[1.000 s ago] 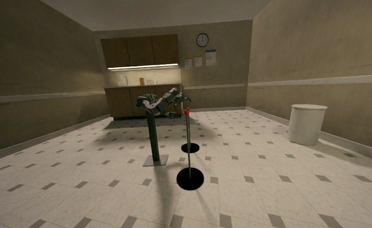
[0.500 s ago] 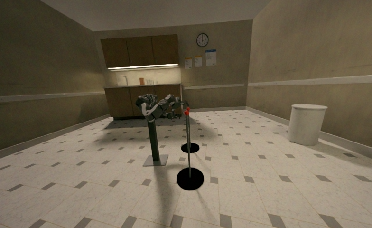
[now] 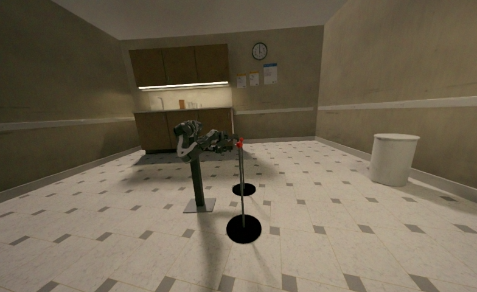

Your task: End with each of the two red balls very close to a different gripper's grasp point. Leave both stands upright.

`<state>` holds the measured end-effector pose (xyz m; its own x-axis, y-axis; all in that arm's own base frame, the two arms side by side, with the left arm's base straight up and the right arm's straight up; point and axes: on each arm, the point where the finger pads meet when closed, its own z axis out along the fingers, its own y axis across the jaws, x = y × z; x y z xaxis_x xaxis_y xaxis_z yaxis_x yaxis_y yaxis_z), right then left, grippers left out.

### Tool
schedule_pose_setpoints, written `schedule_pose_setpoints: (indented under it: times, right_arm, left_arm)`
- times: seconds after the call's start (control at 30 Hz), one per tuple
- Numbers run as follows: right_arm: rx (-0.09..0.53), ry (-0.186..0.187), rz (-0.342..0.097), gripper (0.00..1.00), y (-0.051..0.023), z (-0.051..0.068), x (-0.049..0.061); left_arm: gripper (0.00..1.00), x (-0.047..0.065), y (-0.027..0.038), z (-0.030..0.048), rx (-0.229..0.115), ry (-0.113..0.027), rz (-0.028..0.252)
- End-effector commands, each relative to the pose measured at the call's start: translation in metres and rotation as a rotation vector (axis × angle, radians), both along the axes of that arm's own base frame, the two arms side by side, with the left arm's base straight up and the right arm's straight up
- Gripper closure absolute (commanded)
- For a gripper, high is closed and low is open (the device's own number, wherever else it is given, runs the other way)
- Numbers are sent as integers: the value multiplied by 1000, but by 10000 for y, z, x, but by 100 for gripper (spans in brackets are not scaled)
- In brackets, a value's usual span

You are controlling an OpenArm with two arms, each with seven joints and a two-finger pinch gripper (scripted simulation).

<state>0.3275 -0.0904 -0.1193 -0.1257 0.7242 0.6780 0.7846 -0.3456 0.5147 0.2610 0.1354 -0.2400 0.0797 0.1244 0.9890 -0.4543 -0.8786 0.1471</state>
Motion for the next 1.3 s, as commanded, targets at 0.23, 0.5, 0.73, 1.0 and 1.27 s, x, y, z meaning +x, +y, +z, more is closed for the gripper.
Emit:
schedule_pose_setpoints:
  times: [0.23,0.5,0.73,1.0,1.27]
  right_arm:
    - [86,-56,-108,0,-48,-93,-23]
    - [191,-88,-225,0,-94,-276,-109]
    - [256,-106,-299,0,-125,-397,-161]
    - [360,-132,-416,0,-170,-600,-246]
    - [439,-156,-504,0,-206,-739,-311]
  left_arm:
    - [0,17,-17,-15,29,-6,74]
    - [0,34,-39,-26,52,-16,158]
    - [0,47,-45,-37,68,-22,213]
    - [0,60,-79,-53,89,-30,294]
    - [0,71,-95,-69,107,-36,357]
